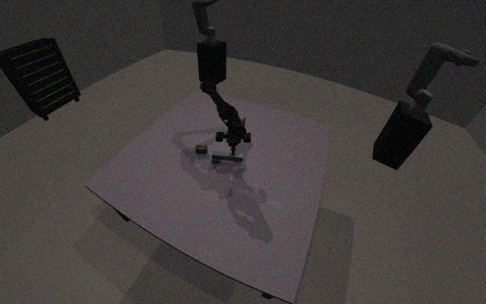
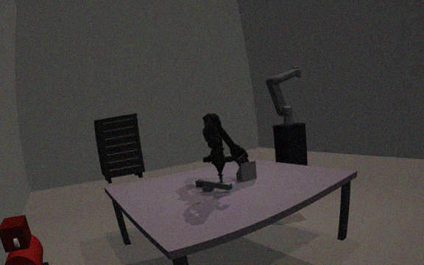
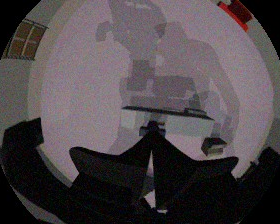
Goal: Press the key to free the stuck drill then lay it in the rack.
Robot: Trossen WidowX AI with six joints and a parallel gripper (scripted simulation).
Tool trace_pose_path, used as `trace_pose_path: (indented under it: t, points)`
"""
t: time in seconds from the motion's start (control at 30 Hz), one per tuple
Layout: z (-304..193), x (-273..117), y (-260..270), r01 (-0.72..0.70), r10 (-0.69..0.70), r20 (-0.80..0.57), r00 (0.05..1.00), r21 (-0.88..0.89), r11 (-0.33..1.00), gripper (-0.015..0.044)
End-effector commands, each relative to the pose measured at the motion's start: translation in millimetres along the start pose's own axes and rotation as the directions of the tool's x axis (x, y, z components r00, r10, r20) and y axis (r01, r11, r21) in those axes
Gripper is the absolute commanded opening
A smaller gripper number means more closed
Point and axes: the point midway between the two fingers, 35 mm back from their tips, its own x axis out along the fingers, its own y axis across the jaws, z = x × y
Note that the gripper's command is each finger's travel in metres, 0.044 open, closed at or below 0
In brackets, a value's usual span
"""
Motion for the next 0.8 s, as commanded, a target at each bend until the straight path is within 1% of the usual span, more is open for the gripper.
trace_pose_path:
  t: [0.0, 0.47, 0.6, 0.77]
  points:
    - [-7.2, 17.5, -3.0, 0.014, -0.014, -0.045, 0.999, -0.009, 1.000, 0.0000]
    - [-7.8, 25.5, -4.7, 0.014, -0.015, -0.045, 0.999, -0.008, 1.000, 0.0000]
    - [-2.8, 6.4, -3.3, 0.013, -0.013, -0.044, 0.999, -0.009, 1.000, 0.0105]
    - [2.8, -43.6, -0.4, 0.011, -0.012, -0.044, 0.999, -0.009, 1.000, 0.0236]
